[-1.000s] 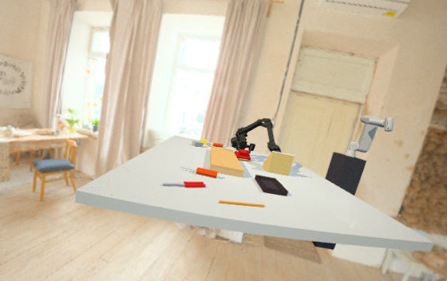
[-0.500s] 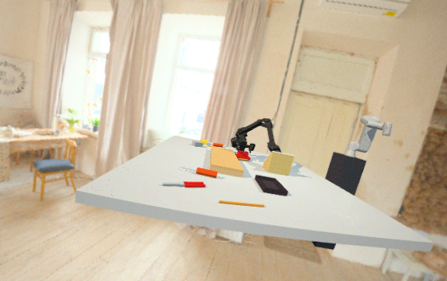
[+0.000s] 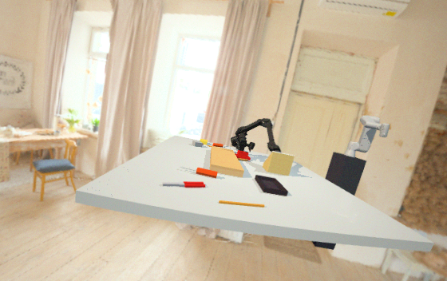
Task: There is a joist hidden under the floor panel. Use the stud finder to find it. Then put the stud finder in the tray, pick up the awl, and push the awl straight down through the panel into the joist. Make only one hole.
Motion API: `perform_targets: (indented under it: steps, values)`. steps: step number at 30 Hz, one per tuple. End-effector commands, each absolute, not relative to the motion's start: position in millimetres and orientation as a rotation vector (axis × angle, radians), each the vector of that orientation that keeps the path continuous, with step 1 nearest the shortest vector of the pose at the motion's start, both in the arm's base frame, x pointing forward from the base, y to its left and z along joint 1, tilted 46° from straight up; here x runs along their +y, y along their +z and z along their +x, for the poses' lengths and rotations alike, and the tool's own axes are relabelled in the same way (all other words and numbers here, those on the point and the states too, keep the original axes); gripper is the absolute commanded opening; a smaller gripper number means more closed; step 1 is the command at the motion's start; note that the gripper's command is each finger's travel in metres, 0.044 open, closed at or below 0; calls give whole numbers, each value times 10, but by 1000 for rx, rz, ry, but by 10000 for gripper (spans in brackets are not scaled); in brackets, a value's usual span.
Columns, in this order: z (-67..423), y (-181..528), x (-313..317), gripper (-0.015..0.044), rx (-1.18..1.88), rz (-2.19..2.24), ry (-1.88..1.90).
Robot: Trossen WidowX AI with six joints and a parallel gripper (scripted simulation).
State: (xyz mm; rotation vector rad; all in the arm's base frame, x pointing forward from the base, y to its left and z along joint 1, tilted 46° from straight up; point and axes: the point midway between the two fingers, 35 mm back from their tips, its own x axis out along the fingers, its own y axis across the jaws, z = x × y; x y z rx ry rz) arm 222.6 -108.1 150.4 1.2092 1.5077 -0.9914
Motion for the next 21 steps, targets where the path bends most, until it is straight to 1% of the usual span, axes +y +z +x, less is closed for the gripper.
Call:
perform_targets:
  steps: [1,8,14,17,19,21]
  values:
    - [2239,1560,-1100,440,1502,1204,-988]
    - [2237,1654,-1068,440,1489,1206,-986]
    - [2129,2001,-637,440,1366,1239,-952]
    - [2099,2052,-567,440,1348,1247,-944]
    - [2148,2012,-650,440,1361,1205,-929]
    - [2141,1931,-677,440,1357,1015,-849]
